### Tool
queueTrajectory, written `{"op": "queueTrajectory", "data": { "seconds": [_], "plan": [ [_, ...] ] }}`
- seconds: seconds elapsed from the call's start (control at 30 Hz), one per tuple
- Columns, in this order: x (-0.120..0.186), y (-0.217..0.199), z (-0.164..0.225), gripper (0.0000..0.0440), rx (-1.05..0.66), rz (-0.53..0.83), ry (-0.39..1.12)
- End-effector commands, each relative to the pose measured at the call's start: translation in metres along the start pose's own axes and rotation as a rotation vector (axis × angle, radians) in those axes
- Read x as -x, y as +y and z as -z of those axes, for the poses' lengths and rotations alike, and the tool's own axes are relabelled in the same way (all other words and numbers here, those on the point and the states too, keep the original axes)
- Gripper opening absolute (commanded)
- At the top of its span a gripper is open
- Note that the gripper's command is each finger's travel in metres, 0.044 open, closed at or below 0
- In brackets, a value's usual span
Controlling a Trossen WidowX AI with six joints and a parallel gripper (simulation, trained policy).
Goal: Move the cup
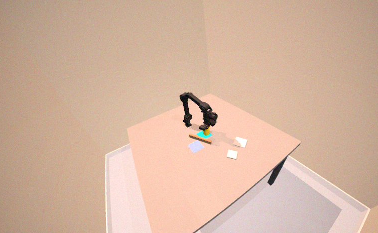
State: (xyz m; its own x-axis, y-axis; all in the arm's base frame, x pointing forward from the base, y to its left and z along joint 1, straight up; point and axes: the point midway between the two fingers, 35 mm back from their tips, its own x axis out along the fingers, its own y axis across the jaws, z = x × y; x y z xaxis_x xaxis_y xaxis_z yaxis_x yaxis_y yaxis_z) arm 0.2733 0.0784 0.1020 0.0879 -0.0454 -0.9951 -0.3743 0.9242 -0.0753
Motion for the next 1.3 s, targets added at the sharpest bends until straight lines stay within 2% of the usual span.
{"op": "queueTrajectory", "data": {
  "seconds": [0.0, 0.23, 0.5, 0.73, 0.87, 1.27],
  "plan": [
    [-0.006, 0.003, 0.005, 0.0, -0.014, 0.007, -0.007],
    [-0.021, 0.009, 0.018, 0.0003, -0.034, 0.01, -0.001],
    [-0.035, 0.01, 0.027, 0.0026, -0.055, 0.018, -0.013],
    [-0.037, 0.007, 0.027, 0.0075, -0.079, 0.012, -0.048],
    [-0.031, 0.006, 0.021, 0.0145, -0.097, 0.0, -0.091],
    [-0.016, 0.007, 0.027, 0.018, -0.11, -0.039, -0.16]
  ]
}}
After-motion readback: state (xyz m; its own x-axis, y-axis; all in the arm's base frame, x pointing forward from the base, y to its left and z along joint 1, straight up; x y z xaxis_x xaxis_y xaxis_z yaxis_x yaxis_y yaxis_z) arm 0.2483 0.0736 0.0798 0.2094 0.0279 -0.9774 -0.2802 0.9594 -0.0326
